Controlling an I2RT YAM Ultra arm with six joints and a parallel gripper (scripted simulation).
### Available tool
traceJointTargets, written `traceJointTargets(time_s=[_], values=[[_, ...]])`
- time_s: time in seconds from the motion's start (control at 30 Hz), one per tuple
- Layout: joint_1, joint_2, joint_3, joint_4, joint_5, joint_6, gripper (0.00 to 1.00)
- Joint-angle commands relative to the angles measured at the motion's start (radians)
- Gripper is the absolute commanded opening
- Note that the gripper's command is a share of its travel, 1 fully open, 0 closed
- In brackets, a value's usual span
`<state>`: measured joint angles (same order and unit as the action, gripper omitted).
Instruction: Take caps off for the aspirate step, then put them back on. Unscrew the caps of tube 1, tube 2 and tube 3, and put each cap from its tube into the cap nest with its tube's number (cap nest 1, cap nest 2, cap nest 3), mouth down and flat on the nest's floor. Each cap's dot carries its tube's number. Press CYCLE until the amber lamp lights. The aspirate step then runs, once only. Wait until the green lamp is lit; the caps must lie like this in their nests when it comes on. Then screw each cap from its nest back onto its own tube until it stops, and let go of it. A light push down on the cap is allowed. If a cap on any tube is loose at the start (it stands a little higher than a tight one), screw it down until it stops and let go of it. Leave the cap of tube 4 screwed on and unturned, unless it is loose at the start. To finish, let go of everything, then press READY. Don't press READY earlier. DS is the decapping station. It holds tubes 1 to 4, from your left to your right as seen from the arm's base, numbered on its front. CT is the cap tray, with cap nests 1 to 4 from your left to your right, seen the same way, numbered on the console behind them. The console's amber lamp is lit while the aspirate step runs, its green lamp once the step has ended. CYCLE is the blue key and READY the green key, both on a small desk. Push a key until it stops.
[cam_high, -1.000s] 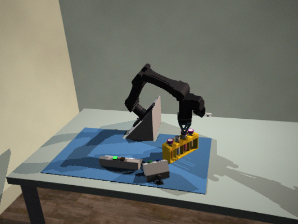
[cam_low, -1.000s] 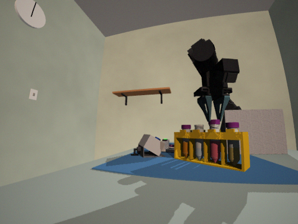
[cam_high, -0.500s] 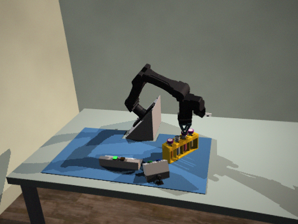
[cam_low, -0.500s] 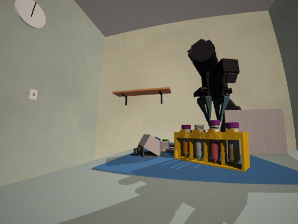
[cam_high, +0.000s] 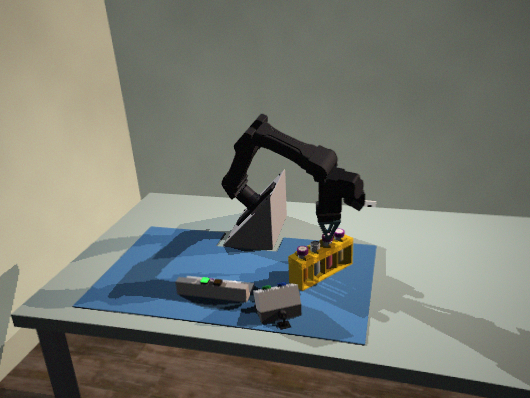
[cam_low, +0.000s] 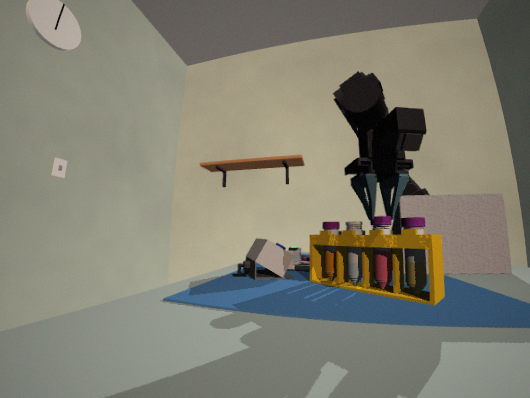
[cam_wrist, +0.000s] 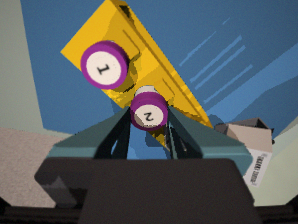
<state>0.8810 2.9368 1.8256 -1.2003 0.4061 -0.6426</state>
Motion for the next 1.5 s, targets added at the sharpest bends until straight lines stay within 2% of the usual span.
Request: traceJointTargets(time_s=[0.0,0.47,0.5,1.17,1.27,1.47], values=[[0.004,-0.01,0.004,0.004,0.0,-0.001,0.0],[0.004,-0.012,0.0,0.006,0.0,-0.001,0.0],[0.004,-0.012,0.0,0.006,0.0,-0.001,0.49],[0.004,-0.012,0.0,0.006,0.0,-0.001,0.49],[0.004,-0.012,-0.002,0.008,0.0,0.039,0.49],[0.0,-0.011,-0.011,0.019,0.002,0.258,0.49]])
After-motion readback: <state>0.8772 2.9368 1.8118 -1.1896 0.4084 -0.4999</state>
